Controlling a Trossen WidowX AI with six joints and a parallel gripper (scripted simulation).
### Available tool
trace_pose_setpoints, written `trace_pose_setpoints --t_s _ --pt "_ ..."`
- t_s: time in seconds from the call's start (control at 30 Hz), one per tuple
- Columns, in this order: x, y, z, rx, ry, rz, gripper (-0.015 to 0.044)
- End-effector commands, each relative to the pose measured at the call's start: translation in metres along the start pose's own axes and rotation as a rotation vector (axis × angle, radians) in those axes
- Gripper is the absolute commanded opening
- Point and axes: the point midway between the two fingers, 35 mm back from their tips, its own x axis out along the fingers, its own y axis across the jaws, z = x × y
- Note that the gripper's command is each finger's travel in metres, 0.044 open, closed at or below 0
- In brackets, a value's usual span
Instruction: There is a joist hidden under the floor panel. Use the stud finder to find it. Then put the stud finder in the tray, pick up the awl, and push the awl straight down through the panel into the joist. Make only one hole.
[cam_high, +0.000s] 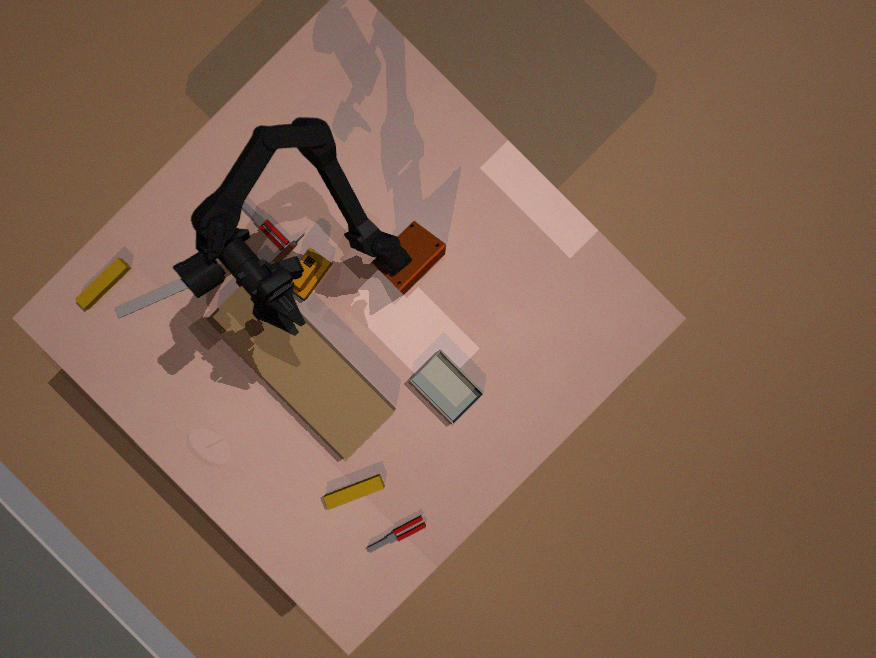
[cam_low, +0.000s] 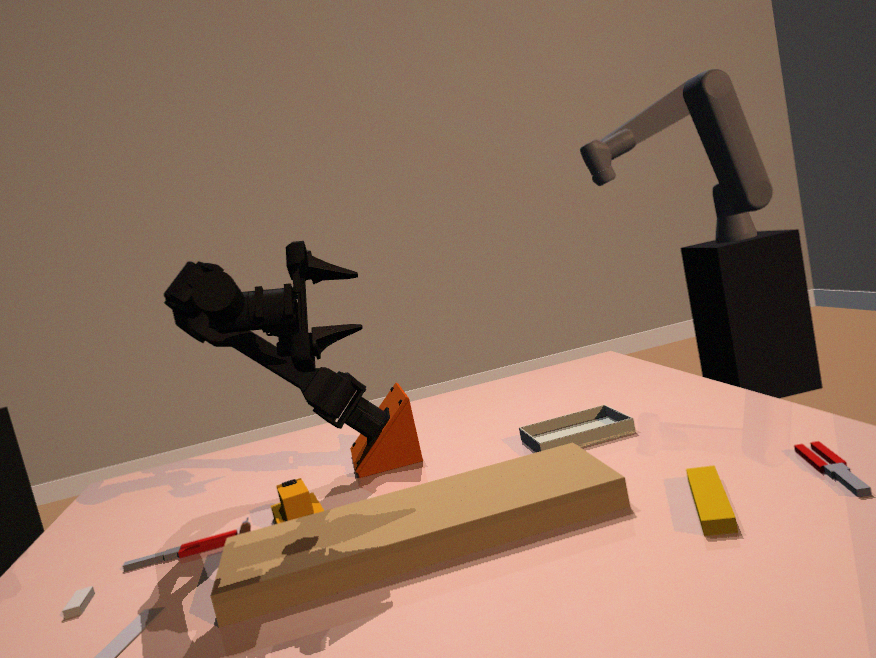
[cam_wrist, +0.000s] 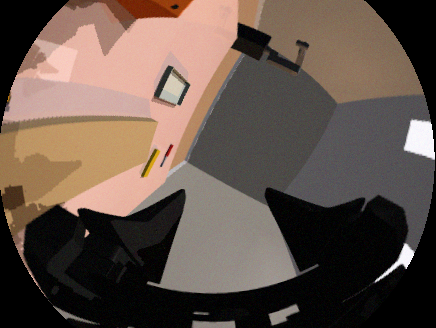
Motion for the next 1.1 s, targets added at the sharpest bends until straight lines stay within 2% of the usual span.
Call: trace_pose_setpoints --t_s 0.0,0.03,0.27,0.4,0.57,0.67,0.8,1.07 --pt "0.0 0.001 0.0 -0.016 0.0 0.007 0.0426" --pt "0.0 0.005 0.002 -0.063 -0.001 0.027 0.044" --pt "-0.006 0.057 0.023 -0.706 -0.124 0.289 0.044" --pt "-0.013 0.085 0.036 -1.066 -0.285 0.405 0.044" --pt "-0.028 0.118 0.055 -1.488 -0.572 0.479 0.044" --pt "-0.038 0.135 0.067 -1.718 -0.784 0.471 0.044" --pt "-0.05 0.15 0.079 -1.887 -0.996 0.431 0.044" --pt "-0.073 0.172 0.102 -2.171 -1.43 0.207 0.044"
